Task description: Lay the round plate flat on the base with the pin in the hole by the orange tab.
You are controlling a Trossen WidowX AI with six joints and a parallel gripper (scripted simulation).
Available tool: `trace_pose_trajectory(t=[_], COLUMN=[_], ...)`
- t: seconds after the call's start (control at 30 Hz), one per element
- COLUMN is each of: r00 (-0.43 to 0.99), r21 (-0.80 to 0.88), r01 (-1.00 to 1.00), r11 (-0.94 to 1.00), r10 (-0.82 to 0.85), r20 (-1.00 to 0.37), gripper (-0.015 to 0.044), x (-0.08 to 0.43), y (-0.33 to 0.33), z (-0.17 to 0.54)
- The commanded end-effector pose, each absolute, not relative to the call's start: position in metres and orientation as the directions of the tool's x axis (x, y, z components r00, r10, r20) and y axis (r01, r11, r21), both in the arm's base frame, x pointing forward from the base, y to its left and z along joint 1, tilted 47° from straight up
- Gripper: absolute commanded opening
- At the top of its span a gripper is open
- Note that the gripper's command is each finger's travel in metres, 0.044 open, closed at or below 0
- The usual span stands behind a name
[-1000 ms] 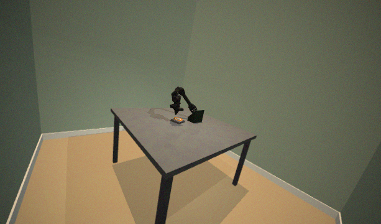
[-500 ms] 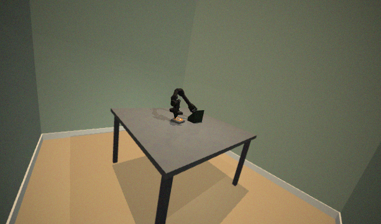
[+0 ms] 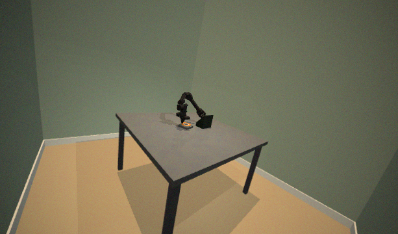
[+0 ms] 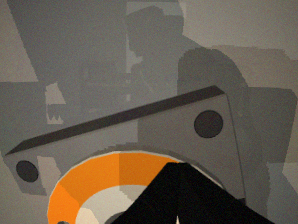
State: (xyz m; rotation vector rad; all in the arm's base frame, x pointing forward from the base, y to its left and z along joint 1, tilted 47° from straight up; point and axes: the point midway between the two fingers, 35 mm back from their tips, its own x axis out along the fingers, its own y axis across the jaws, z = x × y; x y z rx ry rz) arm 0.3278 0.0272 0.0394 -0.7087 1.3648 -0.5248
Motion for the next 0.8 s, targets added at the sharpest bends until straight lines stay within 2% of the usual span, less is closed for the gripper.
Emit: trace_pose_trajectory(t=[0.0,0.77], r00=[0.151,0.151], r21=[-0.724,-0.724], r01=[-0.064,-0.065], r11=[0.687,0.687], r10=[-0.710,-0.711], r20=[-0.688,-0.687], gripper=[0.0000,0.0000], x=[0.326,0.314], y=[0.022,0.010], z=[0.045,0.057])
